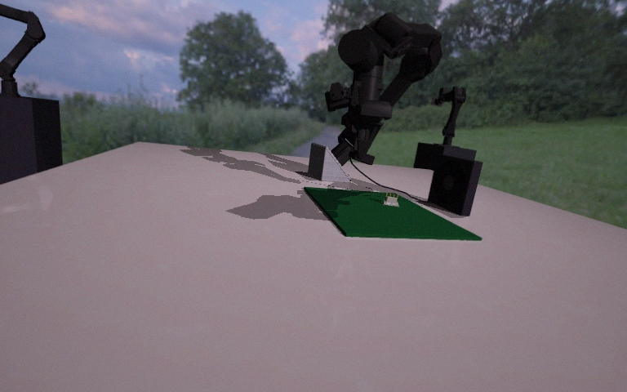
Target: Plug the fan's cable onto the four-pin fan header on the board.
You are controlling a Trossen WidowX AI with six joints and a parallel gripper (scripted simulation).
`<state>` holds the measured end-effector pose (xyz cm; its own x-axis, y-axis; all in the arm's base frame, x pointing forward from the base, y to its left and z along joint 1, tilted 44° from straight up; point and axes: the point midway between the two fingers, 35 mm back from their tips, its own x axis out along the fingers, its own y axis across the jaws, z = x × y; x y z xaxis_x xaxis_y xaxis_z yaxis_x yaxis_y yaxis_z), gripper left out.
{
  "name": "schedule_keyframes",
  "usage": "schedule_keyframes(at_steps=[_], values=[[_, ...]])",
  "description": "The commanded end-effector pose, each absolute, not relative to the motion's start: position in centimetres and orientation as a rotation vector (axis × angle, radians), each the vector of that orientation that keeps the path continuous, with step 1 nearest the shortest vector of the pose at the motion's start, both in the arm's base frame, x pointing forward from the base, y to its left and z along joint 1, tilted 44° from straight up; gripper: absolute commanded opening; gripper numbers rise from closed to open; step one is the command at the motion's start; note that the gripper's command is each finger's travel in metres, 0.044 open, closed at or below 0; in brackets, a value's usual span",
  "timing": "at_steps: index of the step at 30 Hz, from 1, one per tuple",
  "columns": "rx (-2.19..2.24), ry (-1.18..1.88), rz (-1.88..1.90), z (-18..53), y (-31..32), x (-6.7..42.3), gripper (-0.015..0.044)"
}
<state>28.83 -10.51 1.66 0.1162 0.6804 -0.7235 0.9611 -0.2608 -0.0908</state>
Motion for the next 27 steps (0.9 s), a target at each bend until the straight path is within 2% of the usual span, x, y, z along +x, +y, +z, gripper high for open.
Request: schedule_keyframes(at_steps=[1, 27], values=[[1.895, 1.634, -0.83, 1.53, -10.38, 28.87, 0.0], [1.208, 1.708, -0.046, 1.67, -10.27, 29.45, 0.0]])
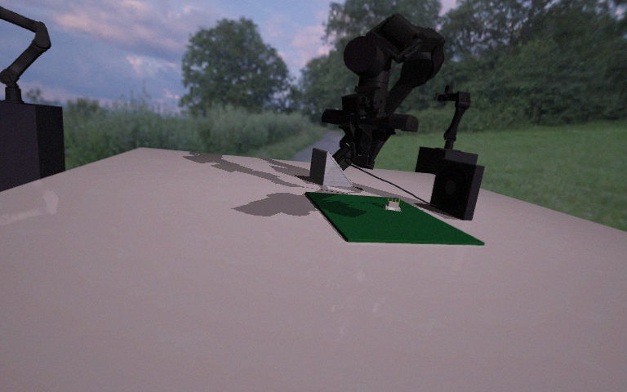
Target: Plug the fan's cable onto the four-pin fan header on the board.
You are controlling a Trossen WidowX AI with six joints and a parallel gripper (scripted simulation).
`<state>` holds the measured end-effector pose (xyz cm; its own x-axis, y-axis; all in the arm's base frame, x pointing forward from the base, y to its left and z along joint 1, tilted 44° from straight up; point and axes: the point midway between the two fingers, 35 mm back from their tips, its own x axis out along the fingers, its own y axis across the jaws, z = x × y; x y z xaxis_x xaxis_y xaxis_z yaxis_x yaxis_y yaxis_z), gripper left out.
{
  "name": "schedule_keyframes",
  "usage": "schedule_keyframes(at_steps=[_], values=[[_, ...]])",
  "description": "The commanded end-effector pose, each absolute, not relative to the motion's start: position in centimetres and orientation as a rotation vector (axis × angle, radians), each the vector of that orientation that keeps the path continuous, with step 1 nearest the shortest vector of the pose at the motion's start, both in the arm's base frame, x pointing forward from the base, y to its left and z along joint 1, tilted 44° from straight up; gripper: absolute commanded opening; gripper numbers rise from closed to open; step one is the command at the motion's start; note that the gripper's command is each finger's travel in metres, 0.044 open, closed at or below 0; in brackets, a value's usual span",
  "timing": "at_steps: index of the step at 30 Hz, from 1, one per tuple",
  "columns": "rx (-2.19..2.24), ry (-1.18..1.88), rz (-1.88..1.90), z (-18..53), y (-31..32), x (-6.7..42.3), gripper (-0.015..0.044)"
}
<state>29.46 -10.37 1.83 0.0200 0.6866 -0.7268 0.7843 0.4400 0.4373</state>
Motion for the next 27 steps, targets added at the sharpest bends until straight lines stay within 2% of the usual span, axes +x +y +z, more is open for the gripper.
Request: schedule_keyframes(at_steps=[1, 27], values=[[1.194, 1.707, -0.032, 1.7, -10.3, 29.5, 0.0], [0.989, 1.655, -0.195, -0.9, -9.1, 29.1, 0.0]])
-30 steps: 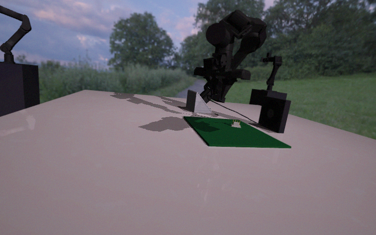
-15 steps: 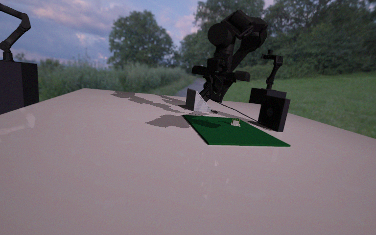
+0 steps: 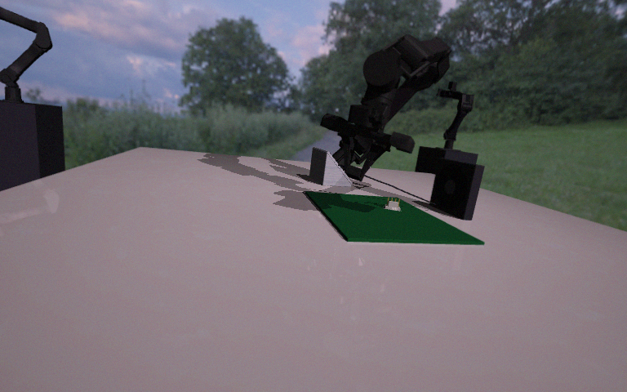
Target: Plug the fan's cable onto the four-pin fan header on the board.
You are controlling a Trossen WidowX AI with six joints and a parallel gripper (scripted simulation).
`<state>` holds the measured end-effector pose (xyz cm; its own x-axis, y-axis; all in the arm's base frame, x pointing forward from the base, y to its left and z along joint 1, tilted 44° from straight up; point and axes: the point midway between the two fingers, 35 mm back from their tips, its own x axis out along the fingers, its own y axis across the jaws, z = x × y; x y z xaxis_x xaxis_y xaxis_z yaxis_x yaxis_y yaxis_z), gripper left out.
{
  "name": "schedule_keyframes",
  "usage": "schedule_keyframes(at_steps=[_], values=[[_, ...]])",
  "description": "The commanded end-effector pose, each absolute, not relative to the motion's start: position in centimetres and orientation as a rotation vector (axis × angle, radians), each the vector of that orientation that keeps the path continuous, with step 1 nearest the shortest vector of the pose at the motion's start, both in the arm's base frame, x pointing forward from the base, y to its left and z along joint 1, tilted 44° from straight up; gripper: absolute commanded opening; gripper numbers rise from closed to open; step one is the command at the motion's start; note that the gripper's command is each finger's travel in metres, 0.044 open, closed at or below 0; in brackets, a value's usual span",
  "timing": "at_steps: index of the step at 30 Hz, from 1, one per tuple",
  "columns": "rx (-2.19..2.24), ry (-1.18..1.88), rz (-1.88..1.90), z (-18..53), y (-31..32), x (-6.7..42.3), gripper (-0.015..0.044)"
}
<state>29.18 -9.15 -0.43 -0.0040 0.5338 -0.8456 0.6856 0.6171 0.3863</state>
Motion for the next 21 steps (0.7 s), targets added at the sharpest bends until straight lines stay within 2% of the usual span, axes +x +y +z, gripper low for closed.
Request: schedule_keyframes(at_steps=[1, 21], values=[[0.98, 1.651, -0.203, -1.0, -9.1, 29.0, 0.0], [0.827, 1.524, -0.359, -2.6, -8.5, 29.0, 0.0]])
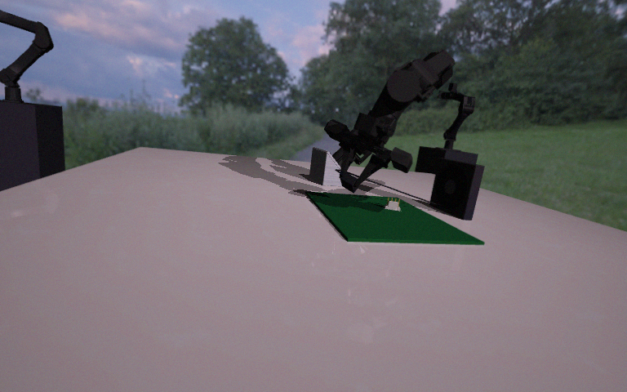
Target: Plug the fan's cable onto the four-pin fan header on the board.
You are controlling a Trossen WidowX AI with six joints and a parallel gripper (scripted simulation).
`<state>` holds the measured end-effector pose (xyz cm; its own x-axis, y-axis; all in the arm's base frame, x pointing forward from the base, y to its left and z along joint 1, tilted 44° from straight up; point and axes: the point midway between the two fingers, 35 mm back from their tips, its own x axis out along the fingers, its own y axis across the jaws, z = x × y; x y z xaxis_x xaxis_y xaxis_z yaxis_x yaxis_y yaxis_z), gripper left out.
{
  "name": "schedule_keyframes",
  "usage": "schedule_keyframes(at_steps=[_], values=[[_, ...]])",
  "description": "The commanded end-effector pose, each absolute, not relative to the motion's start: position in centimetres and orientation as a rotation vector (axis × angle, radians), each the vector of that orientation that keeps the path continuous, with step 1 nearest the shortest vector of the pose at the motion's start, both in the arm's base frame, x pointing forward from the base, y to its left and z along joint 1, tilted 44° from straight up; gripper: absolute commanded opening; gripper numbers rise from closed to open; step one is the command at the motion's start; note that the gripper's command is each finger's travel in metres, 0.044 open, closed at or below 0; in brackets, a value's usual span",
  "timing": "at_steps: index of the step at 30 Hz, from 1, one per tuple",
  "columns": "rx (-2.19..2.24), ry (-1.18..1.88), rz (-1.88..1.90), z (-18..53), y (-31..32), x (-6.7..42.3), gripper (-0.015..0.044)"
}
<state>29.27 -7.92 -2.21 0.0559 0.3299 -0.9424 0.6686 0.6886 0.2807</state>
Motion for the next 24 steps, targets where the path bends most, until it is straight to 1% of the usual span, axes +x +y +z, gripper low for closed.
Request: schedule_keyframes(at_steps=[1, 24], values=[[0.82, 1.516, -0.366, -2.68, -8.44, 29.04, 0.0], [0.712, 1.295, -0.515, -3.32, -7.92, 29.21, 0.0]])
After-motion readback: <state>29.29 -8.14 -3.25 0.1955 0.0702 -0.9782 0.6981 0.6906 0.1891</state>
